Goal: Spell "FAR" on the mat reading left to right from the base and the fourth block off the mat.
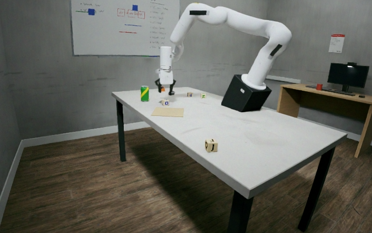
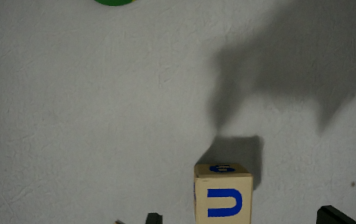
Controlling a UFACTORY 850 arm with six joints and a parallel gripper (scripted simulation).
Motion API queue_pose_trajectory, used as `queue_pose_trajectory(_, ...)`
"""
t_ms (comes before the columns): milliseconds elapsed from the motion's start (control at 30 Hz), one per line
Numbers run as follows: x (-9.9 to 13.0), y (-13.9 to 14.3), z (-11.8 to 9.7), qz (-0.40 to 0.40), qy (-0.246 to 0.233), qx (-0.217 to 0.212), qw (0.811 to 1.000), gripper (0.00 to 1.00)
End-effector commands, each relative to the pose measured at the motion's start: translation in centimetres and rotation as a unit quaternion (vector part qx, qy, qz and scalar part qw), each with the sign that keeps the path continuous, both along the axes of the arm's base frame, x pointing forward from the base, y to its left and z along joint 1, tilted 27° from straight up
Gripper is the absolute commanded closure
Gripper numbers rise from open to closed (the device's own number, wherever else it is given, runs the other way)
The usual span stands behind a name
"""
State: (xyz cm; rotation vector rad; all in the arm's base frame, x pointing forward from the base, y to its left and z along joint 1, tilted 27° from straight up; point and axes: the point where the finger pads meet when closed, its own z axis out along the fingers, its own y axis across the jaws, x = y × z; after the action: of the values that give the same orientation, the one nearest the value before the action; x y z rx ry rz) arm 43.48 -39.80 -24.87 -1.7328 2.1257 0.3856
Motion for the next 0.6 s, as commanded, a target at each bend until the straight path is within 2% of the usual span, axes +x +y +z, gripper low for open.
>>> queue_pose_trajectory(0, 0.1, -0.2, 0.1, 0.0, -0.001, -0.001, 1.0, 0.0)
queue_pose_trajectory(433, 0.1, -0.1, 0.2, 0.0, -0.001, -0.001, 1.0, 0.0)
queue_pose_trajectory(500, 1.1, 0.3, 0.7, 0.01, -0.004, -0.004, 1.0, 0.0)
queue_pose_trajectory(567, 4.3, 2.0, 2.3, 0.039, -0.015, -0.013, 0.999, 0.0)
